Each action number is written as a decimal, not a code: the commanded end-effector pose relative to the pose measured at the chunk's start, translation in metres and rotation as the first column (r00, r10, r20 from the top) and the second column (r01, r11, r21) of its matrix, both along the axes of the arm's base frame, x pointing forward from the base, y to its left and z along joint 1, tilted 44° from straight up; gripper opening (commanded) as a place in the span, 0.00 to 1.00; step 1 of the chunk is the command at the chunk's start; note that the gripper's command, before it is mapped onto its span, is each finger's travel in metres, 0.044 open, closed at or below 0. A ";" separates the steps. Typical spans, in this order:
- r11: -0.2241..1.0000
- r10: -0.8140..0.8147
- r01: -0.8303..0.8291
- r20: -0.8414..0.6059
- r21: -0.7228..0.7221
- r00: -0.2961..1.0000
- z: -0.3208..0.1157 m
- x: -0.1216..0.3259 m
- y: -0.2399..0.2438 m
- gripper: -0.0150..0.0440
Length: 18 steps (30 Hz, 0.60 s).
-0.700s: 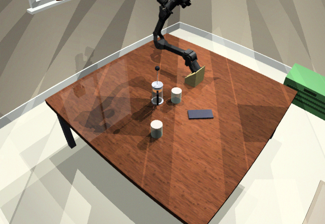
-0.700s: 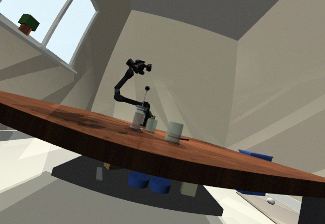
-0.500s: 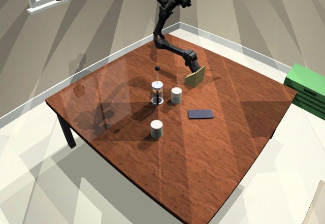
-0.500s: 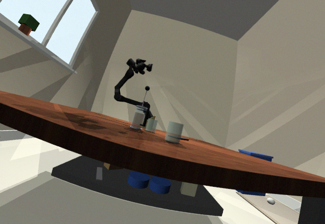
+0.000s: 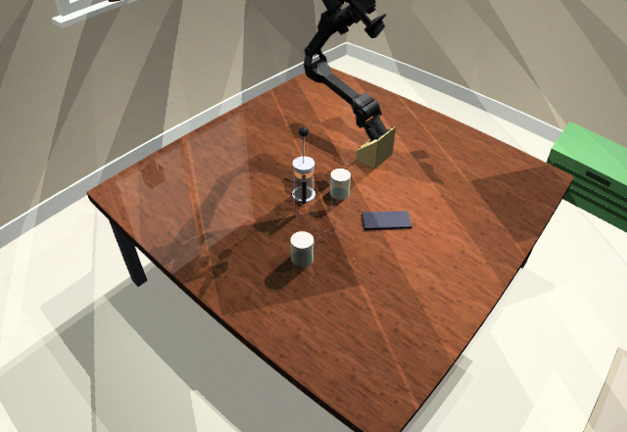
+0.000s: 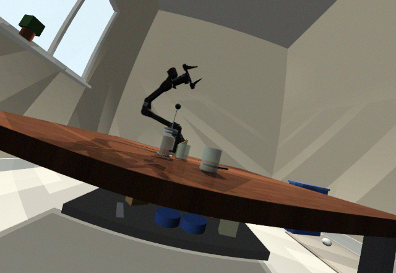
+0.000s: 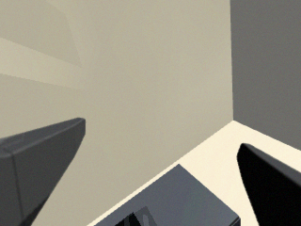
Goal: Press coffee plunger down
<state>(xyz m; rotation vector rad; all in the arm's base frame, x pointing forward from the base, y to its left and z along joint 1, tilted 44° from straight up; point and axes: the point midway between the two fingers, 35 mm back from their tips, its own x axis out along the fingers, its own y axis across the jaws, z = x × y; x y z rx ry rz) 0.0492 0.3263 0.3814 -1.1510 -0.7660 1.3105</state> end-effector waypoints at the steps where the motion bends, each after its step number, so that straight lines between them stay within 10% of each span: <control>1: 0.955 -0.293 0.280 -0.171 -0.100 0.941 -0.039 0.050 0.001 1.00; 10: 0.458 -0.861 0.855 -0.361 -0.244 0.358 -0.117 0.161 -0.054 1.00; 18: -0.252 -0.857 0.965 -0.446 -0.075 -0.258 -0.151 0.220 -0.151 1.00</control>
